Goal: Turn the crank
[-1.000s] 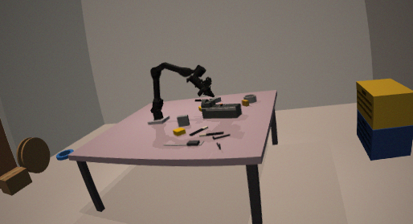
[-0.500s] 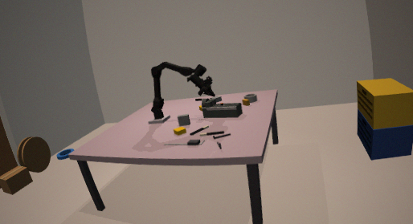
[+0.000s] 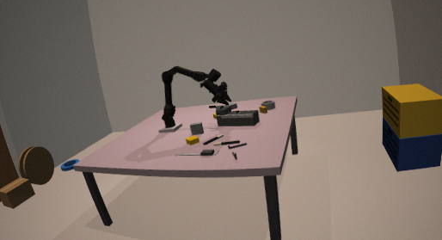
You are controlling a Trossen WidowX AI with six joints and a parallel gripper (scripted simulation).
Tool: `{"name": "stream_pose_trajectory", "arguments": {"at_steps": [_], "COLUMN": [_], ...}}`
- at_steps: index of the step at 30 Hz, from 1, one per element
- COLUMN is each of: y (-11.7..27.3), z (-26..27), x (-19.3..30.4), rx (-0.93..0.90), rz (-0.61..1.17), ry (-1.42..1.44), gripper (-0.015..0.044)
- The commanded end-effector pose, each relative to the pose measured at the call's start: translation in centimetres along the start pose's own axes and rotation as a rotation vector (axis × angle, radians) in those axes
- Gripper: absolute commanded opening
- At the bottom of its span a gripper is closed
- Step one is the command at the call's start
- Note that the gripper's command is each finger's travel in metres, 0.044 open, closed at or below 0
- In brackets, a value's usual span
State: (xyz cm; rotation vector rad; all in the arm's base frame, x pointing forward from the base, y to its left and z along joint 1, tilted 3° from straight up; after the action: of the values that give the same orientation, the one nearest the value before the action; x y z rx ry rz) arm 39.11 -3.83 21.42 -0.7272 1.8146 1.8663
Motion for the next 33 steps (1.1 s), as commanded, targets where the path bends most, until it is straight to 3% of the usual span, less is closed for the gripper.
{"name": "stream_pose_trajectory", "arguments": {"at_steps": [1,2,19,33], "y": [0.00,0.00,0.00,0.00], "z": [-0.01,-0.01,-0.01,0.00], "x": [0.00,0.00,0.00,0.00], "rx": [0.001,0.001,0.001,0.000], "rz": [0.000,0.000,0.000,0.000], "ry": [0.000,0.000,0.000,0.000], "gripper": [0.0440,0.0440,0.0000,0.0000]}}
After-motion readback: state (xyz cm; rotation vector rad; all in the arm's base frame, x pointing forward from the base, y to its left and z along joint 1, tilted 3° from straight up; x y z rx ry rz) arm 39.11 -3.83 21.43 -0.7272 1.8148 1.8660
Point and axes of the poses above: the point midway between the two fingers, 35 mm back from their tips, its own y axis back along the fingers, its own z axis across the jaws, x = y × z, the point moved 9 cm from there along y, back along the fingers, and after that the axes turned 8 degrees about y, right-handed, at the moved point
